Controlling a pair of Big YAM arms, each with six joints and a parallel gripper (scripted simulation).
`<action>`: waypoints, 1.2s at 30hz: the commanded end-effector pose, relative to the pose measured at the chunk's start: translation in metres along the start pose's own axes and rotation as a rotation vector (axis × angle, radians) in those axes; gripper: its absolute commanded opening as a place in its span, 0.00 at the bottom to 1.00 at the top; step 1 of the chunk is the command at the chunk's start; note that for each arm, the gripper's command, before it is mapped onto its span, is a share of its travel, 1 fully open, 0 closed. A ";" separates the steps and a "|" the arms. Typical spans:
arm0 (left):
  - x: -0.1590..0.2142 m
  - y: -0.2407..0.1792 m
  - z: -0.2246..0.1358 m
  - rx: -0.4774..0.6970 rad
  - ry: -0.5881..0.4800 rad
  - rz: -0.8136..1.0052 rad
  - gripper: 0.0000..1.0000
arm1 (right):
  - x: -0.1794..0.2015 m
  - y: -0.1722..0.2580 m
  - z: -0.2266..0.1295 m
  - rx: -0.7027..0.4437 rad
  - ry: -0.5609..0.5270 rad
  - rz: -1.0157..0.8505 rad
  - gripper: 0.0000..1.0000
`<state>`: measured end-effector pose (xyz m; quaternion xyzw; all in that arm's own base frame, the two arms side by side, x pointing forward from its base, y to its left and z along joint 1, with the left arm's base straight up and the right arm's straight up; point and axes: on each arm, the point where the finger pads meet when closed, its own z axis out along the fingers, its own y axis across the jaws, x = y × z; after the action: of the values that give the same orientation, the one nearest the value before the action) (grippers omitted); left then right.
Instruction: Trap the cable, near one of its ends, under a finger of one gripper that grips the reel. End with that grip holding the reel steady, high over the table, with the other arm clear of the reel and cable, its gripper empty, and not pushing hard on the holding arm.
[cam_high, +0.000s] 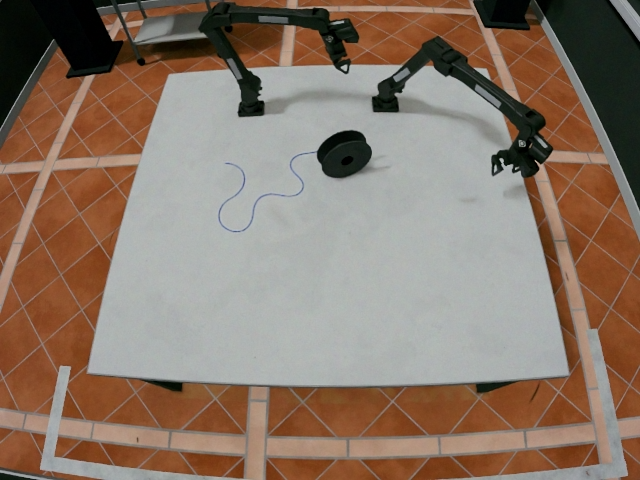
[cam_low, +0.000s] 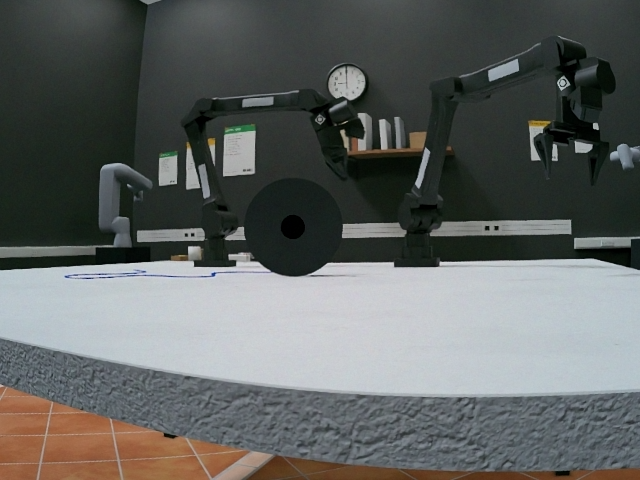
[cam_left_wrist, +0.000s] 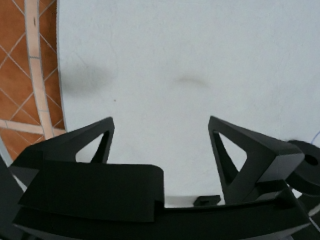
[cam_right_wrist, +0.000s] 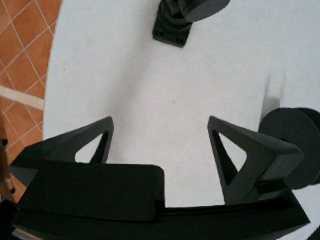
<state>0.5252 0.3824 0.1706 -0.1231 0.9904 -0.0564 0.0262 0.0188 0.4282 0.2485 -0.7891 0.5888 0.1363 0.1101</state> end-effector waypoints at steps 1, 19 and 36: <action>-0.003 0.000 -0.007 -0.006 -0.016 0.003 1.00 | -0.006 -0.001 -0.007 0.008 -0.022 -0.001 1.00; 0.003 0.001 0.016 0.012 0.033 -0.008 1.00 | 0.009 0.002 0.011 -0.013 0.040 -0.001 1.00; -0.008 -0.001 -0.036 -0.038 -0.075 -0.008 1.00 | -0.017 -0.004 -0.027 0.026 -0.056 0.010 1.00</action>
<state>0.5233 0.3815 0.1662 -0.1250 0.9902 -0.0576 0.0215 0.0185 0.4221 0.2357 -0.7899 0.5918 0.1277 0.0974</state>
